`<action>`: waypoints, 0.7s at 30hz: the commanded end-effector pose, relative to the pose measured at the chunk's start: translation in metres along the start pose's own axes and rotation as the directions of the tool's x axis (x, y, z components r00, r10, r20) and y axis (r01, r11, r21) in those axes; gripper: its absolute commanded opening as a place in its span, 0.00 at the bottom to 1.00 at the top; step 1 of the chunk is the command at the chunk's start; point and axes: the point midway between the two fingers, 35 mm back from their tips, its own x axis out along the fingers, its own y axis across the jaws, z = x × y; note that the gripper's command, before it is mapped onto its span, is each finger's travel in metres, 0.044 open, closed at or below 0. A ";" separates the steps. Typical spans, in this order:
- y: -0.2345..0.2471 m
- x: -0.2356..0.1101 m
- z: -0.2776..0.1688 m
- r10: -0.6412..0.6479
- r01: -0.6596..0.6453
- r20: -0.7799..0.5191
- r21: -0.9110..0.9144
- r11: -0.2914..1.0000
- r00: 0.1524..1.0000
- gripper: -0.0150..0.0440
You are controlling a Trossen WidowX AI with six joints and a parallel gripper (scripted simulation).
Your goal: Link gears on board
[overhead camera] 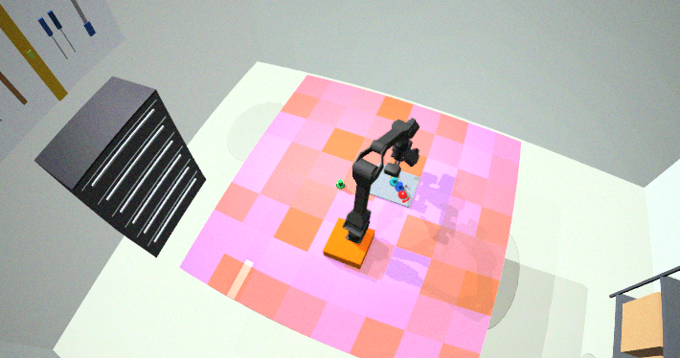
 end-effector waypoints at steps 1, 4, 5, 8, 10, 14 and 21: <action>0.000 0.000 0.000 -0.002 0.002 0.000 -0.004 1.000 1.000 1.00; 0.000 0.000 0.000 -0.002 0.002 0.000 -0.004 1.000 1.000 1.00; 0.000 0.000 0.000 -0.002 0.002 0.000 -0.004 1.000 1.000 1.00; 0.000 0.000 0.000 -0.002 0.002 0.000 -0.004 1.000 1.000 1.00; 0.000 0.000 0.000 -0.002 0.002 0.000 -0.004 1.000 1.000 1.00; 0.000 -0.001 -0.013 0.000 0.000 -0.005 -0.014 1.000 1.000 1.00; -0.008 -0.010 -0.095 0.003 -0.005 -0.029 -0.062 0.998 1.000 1.00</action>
